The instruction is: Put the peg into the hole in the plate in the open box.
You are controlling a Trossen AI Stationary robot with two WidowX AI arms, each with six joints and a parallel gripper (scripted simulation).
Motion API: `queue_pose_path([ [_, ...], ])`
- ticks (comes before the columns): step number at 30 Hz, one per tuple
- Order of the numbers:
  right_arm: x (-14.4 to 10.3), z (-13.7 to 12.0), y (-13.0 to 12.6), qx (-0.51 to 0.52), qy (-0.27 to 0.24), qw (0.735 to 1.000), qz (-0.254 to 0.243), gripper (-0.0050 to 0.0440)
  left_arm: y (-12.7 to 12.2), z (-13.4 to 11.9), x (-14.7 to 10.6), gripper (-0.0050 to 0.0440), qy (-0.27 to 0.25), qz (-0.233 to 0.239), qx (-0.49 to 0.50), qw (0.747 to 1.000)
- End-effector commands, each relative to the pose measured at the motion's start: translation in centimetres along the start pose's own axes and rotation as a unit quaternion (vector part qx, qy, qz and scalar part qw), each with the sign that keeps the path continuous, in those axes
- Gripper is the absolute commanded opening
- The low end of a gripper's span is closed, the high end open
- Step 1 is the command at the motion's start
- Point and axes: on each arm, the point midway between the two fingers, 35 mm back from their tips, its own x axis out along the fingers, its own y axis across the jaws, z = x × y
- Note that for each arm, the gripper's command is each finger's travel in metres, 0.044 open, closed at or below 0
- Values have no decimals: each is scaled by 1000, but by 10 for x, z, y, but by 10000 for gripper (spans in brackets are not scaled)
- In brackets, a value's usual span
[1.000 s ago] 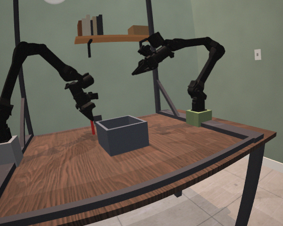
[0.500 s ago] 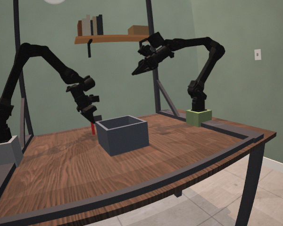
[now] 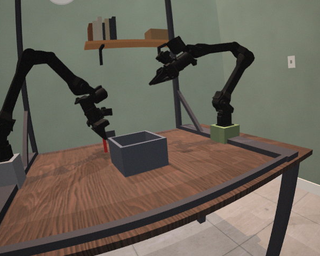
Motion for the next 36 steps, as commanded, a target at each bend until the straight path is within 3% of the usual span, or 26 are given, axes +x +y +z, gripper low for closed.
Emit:
queue_pose_path([
  [1,-9,10,2,2,-16,1000,5,28,0,6,-4,440,-10,0,0,1000],
  [9,-58,30,2,2,-28,1000,10,28,0,6,-4,440,-10,0,0,1000],
  [16,-65,43,-11,24,-38,999,14,28,1,7,-8,440,-12,4,-4,1000],
  [19,-78,62,-33,39,-53,998,16,28,8,12,-24,440,-18,17,-13,1000],
  [26,-119,107,-109,16,-74,997,8,28,32,0,-100,440,-24,79,-54,995],
  [28,-116,108,-129,4,-64,998,5,28,36,-7,-115,440,-21,92,-62,994],
  [30,-116,108,-129,4,-64,998,5,28,36,-7,-115,440,-21,92,-62,994],
  [36,-89,93,-198,11,-26,1000,-9,28,45,-26,-147,440,-14,119,-78,990],
])
